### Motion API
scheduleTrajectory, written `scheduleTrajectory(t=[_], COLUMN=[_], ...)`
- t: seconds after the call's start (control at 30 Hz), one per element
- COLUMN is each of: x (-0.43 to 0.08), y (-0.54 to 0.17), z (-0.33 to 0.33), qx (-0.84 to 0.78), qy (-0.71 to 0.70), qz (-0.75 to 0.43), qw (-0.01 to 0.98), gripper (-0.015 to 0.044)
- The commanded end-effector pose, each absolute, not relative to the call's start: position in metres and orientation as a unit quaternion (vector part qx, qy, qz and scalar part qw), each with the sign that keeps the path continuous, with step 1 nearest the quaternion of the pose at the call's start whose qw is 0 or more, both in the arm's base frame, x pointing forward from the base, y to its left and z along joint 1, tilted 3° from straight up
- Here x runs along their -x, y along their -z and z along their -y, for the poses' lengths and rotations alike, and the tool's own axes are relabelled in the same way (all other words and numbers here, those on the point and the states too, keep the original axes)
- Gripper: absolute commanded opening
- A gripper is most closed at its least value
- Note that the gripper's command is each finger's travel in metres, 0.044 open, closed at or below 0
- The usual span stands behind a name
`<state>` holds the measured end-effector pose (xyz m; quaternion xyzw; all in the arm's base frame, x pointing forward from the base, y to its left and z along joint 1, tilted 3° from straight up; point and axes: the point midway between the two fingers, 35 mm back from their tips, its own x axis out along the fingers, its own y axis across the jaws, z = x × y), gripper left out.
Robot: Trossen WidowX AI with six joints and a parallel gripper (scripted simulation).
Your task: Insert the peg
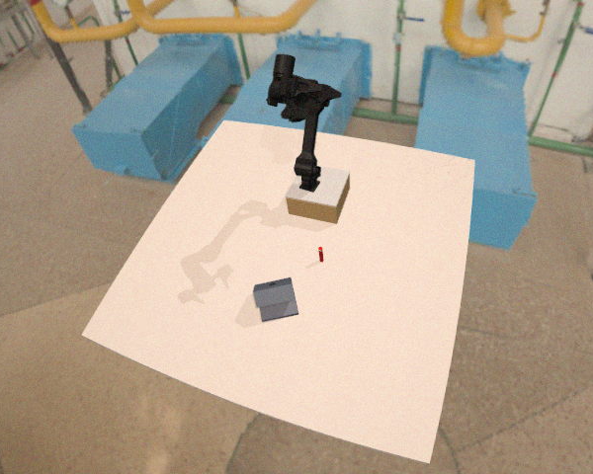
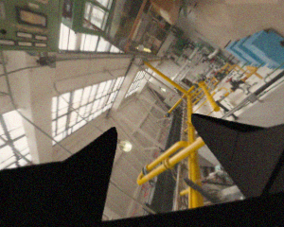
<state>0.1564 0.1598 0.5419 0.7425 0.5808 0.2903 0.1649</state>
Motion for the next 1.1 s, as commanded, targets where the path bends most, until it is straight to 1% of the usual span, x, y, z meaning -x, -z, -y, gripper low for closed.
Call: scheduleTrajectory(t=[0.0, 0.03, 0.57, 1.07], x=[-0.157, -0.159, -0.218, -0.272], y=[-0.542, -0.541, -0.511, -0.462], z=[-0.160, -0.160, -0.174, -0.188], qx=[-0.743, -0.746, -0.795, -0.777], qy=[-0.288, -0.282, -0.074, 0.133], qz=[-0.581, -0.583, -0.595, -0.532], qw=[0.162, 0.155, -0.089, -0.309], gripper=[0.0426, 0.0440, 0.0440, 0.0440])
